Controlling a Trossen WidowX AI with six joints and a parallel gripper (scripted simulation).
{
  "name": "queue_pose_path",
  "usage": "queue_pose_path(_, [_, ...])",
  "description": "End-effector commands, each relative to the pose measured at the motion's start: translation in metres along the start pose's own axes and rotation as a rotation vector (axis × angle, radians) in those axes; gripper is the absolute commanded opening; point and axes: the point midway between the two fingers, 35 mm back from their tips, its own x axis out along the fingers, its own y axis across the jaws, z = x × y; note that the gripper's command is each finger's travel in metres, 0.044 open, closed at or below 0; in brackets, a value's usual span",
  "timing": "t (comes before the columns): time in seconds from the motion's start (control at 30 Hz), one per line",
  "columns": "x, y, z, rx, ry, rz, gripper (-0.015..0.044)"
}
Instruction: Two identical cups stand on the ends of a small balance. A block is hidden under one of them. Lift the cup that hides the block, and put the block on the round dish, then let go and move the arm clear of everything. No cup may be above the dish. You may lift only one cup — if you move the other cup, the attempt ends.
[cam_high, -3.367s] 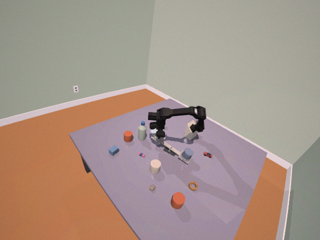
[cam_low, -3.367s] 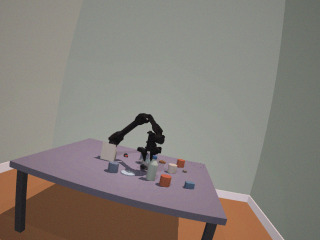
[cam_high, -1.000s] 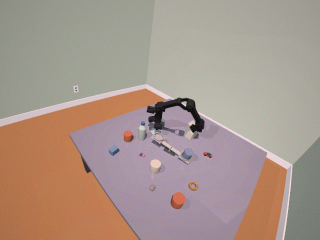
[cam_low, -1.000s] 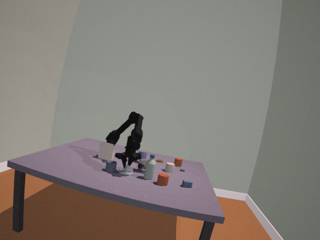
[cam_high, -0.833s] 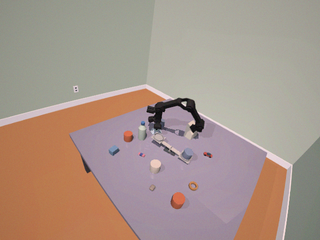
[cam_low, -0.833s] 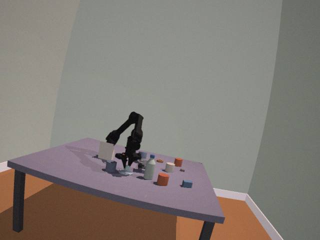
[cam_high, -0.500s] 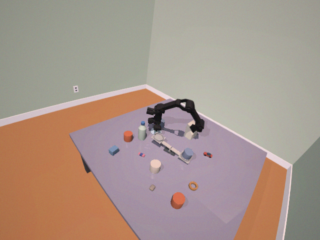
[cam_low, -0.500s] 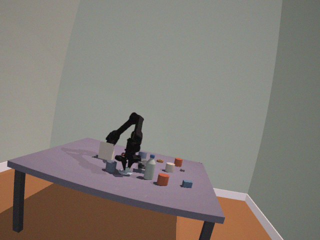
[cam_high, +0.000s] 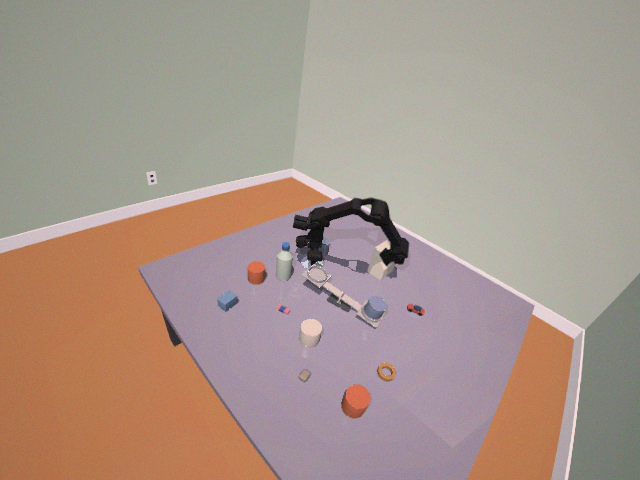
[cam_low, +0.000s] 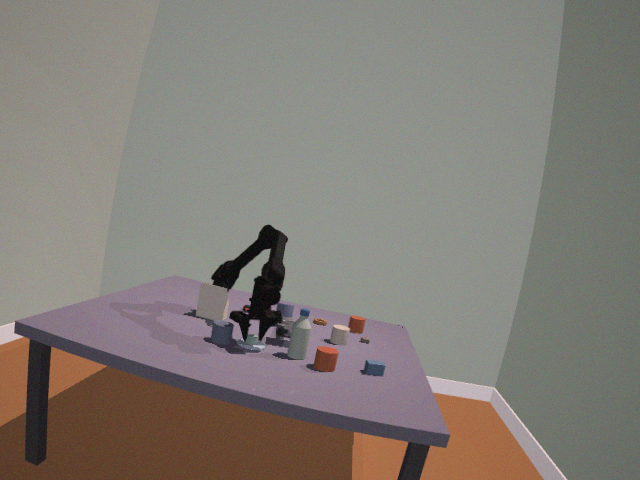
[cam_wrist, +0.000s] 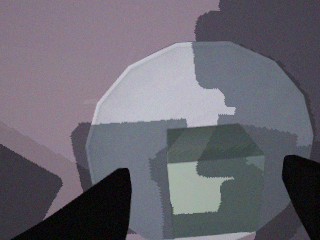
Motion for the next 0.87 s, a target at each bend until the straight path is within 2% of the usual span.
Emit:
queue_pose_path(0.0, [0.000, 0.000, 0.000, -0.001, -0.001, -0.001, 0.0394])
queue_pose_path(0.07, [-0.013, 0.000, 0.001, 0.001, 0.000, 0.000, 0.0440])
queue_pose_path(0.17, [-0.054, -0.001, -0.001, 0.007, 0.004, 0.003, 0.0440])
queue_pose_path(0.33, [-0.060, -0.001, -0.001, 0.008, 0.004, 0.004, 0.0440])
queue_pose_path(0.47, [-0.099, -0.003, -0.003, 0.014, -0.002, 0.008, 0.0440])
queue_pose_path(0.83, [-0.101, -0.003, -0.003, 0.014, -0.003, 0.008, 0.0440])
